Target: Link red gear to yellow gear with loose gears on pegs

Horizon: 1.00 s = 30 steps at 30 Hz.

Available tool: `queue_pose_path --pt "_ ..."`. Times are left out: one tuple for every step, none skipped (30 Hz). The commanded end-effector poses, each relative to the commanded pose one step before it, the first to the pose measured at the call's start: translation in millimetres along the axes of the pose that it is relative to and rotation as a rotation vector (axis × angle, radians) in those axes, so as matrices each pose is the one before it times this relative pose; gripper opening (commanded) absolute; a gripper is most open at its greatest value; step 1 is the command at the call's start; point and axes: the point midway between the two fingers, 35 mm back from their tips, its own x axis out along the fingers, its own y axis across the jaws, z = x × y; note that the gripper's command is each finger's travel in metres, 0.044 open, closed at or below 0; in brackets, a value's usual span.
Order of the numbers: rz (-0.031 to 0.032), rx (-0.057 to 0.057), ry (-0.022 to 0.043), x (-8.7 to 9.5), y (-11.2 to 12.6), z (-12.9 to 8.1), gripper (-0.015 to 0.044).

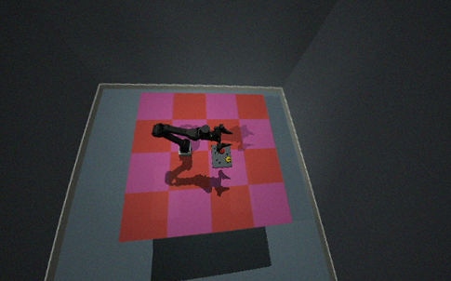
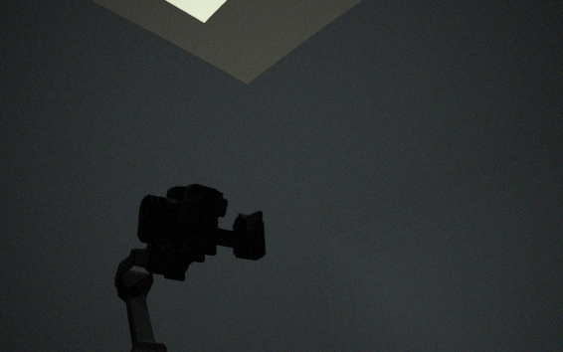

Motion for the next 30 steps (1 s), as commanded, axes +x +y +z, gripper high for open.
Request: queue_pose_path --pt "0.00486 -0.0004 0.01014 0.97 1.57 -2.09 0.0426" --pt "0.01461 -0.0016 0.03042 2.81 4.77 -6.28 0.044" --pt "0.02445 -0.0037 0.05064 4.56 8.09 -10.41 0.044" --pt "0.03014 -0.0062 0.06217 5.53 10.14 -12.64 0.044" --pt "0.03015 -0.0081 0.06213 5.55 10.32 -12.44 0.044" --pt "0.03001 -0.01 0.06202 5.57 10.48 -12.22 0.044" --pt "0.02976 -0.0119 0.06192 5.58 10.61 -11.99 0.044" --pt "0.02939 -0.0137 0.06183 5.58 10.71 -11.77 0.044" --pt "0.03043 -0.0113 0.06075 5.03 11.31 -11.51 0.044" --pt "0.02963 -0.0131 0.06101 5.04 11.34 -11.38 0.044" --pt "0.02861 -0.0149 0.06105 5.02 11.31 -11.21 0.044" --pt "0.02748 -0.0166 0.0611 5.0 11.25 -11.03 0.044" --pt "0.02625 -0.0182 0.06114 4.97 11.17 -10.86 0.044" --pt "0.02491 -0.0197 0.06118 4.93 11.08 -10.68 0.044" --pt "0.02349 -0.0212 0.06122 4.89 10.96 -10.5 0.044" --pt "0.02197 -0.0226 0.06125 4.84 10.83 -10.32 0.044" --pt "0.02165 -0.0256 0.06539 5.07 11.37 -10.82 0.044" --pt "0.0203 -0.0278 0.06739 5.13 11.52 -10.94 0.044" --pt "0.01817 -0.0291 0.06741 5.04 11.29 -10.72 0.044" --pt "0.01595 -0.0303 0.06742 4.94 11.05 -10.49 0.044" --pt "0.01365 -0.0314 0.06741 4.83 10.8 -10.27 0.044" --pt "0.01128 -0.0323 0.0674 4.71 10.53 -10.04 0.044" --pt "0.00886 -0.033 0.06738 4.57 10.25 -9.82 0.044" --pt "0.00638 -0.0336 0.06735 4.43 9.95 -9.6 0.044" --pt "0.00291 -0.0327 0.06438 4.27 7.41 -7.56 0.044" --pt "0.00136 -0.0279 0.05465 3.53 6.2 -6.2 0.044" --pt "0.00032 -0.0168 0.03278 2.1 3.69 -3.59 0.044" --pt "0.00003 -0.0056 0.01093 0.7 1.23 -1.17 0.044" --pt "0.0 0.0 0.0 0.0 0.0 0.0 0.044" --pt "0.0 0.0 0.0 0.0 0.0 0.0 0.044"
